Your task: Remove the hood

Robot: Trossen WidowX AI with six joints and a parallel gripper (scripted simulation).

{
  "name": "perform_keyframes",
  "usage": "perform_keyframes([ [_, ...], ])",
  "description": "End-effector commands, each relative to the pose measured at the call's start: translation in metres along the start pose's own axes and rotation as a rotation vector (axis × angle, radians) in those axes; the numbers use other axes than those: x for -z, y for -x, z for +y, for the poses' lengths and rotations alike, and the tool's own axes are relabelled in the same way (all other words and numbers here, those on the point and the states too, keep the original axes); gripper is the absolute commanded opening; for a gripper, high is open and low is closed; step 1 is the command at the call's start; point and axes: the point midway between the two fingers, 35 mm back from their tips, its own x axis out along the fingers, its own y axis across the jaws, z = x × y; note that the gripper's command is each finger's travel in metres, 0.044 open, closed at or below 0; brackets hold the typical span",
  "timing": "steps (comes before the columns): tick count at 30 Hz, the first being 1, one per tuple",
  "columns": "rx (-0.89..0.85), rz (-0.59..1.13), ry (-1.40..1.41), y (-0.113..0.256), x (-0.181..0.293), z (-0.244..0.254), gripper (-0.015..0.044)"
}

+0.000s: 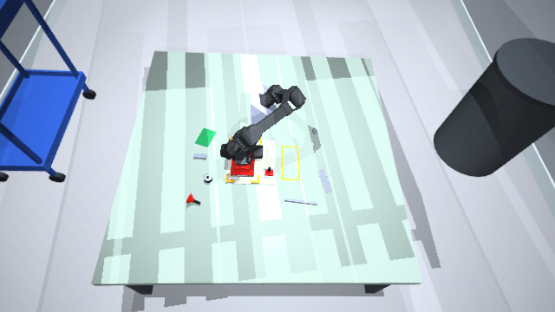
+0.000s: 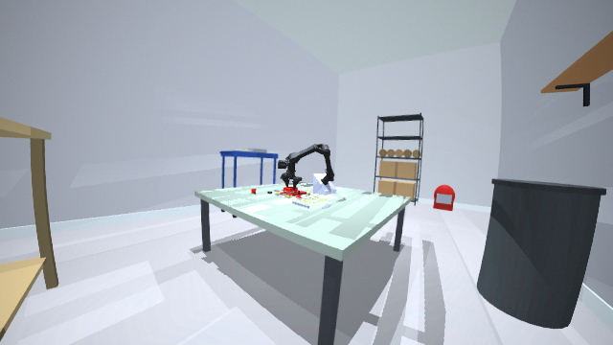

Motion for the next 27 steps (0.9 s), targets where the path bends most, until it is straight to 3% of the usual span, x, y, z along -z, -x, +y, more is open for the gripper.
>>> perform_keyframes([
  [1,0.004,-0.001,0.006,0.004,-0.001,0.0,0.0],
  [16,0.004,-0.001,0.005,0.015,0.0,0.0,0.0],
  [27,0.005,0.0,0.005,0.056,0.0,0.0,0.0],
])
